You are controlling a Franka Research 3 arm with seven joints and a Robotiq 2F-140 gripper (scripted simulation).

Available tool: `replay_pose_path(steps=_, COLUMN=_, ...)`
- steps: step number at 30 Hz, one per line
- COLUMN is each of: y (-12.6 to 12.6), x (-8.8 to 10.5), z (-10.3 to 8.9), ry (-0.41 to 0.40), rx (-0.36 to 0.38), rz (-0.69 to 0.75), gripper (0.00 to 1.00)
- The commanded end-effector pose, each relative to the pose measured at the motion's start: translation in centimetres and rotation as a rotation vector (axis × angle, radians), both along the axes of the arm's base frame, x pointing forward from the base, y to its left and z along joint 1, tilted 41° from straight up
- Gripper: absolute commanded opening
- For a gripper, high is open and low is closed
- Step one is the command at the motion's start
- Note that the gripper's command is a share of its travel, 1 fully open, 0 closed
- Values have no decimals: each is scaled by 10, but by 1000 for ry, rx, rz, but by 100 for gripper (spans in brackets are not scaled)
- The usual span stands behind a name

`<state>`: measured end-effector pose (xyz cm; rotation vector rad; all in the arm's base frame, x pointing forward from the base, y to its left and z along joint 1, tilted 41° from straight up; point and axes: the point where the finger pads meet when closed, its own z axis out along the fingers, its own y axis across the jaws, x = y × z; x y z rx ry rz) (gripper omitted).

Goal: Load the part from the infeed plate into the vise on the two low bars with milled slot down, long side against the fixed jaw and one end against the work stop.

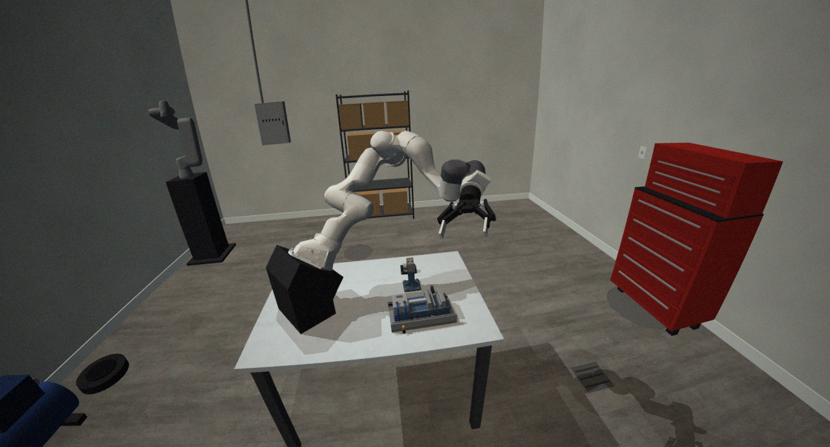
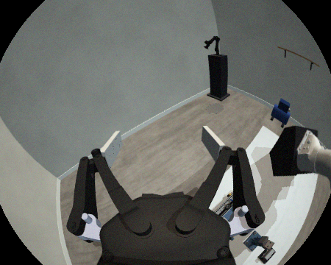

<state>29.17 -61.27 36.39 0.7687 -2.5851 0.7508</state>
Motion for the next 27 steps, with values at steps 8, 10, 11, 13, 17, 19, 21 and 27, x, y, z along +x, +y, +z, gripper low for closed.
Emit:
replay_pose_path(steps=8, y=22, x=9, z=-7, ry=19, rx=25, rz=15, gripper=100)
replay_pose_path(steps=10, y=48, x=19, z=-15, ry=39, rx=52, rz=32, gripper=100)
replay_pose_path(steps=11, y=65, x=24, z=-20, ry=51, rx=69, rz=43, gripper=100)
replay_pose_path(steps=13, y=102, x=33, z=-29, ry=73, rx=110, rz=67, gripper=100)
replay_pose_path(steps=17, y=131, x=39, z=-35, ry=82, rx=132, rz=81, gripper=100)
replay_pose_path(steps=19, y=131, x=39, z=-35, ry=82, rx=132, rz=81, gripper=100)
replay_pose_path(steps=21, y=158, x=43, z=-40, ry=87, rx=156, rz=96, gripper=100)
replay_pose_path(steps=27, y=247, x=51, z=-51, ry=71, rx=230, rz=153, gripper=100)
